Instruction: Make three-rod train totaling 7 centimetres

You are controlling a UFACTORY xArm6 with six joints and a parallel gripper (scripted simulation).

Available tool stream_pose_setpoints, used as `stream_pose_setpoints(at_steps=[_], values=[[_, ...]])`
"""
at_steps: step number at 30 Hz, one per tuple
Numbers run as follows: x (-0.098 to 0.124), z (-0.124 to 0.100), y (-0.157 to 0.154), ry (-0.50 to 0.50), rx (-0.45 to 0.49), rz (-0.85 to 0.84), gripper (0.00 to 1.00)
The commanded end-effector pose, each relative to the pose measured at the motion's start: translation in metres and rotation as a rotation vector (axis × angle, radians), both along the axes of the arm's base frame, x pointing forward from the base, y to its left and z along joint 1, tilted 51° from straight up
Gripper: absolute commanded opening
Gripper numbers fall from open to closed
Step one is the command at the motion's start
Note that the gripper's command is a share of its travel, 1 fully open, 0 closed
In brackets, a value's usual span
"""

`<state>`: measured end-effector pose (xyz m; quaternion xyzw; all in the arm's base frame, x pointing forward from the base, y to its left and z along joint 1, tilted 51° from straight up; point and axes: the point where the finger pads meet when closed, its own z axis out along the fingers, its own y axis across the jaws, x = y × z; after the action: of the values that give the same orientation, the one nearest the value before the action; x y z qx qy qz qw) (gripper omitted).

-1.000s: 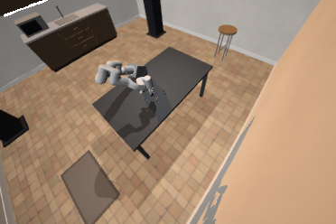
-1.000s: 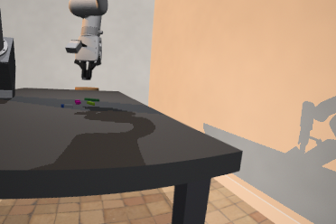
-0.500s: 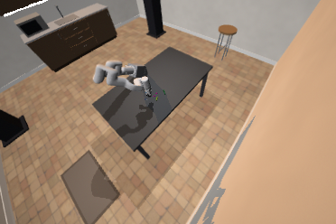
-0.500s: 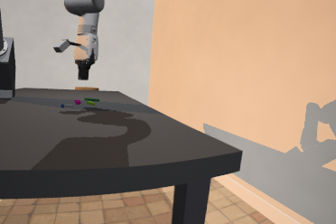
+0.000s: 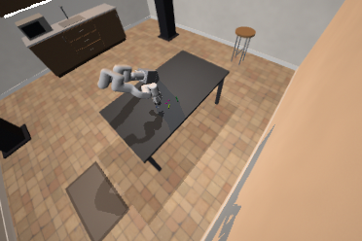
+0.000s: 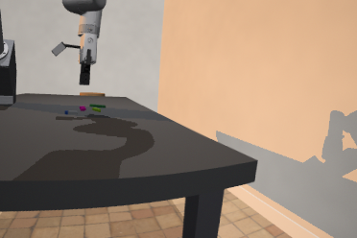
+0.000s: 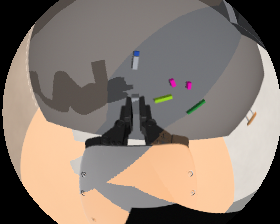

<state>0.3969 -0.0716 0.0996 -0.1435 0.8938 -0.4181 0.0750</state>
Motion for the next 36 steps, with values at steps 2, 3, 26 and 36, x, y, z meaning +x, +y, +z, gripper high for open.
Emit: stream_pose_setpoints(at_steps=[2, 3, 26, 36], values=[[-0.003, 0.004, -0.003, -0.093, 0.025, -0.066, 0.04], [-0.003, 0.004, -0.004, -0.097, 0.026, -0.071, 0.04], [-0.003, 0.003, -0.005, -0.103, 0.028, -0.075, 0.04], [0.005, -0.015, -0.026, -0.103, 0.028, -0.075, 0.04]])
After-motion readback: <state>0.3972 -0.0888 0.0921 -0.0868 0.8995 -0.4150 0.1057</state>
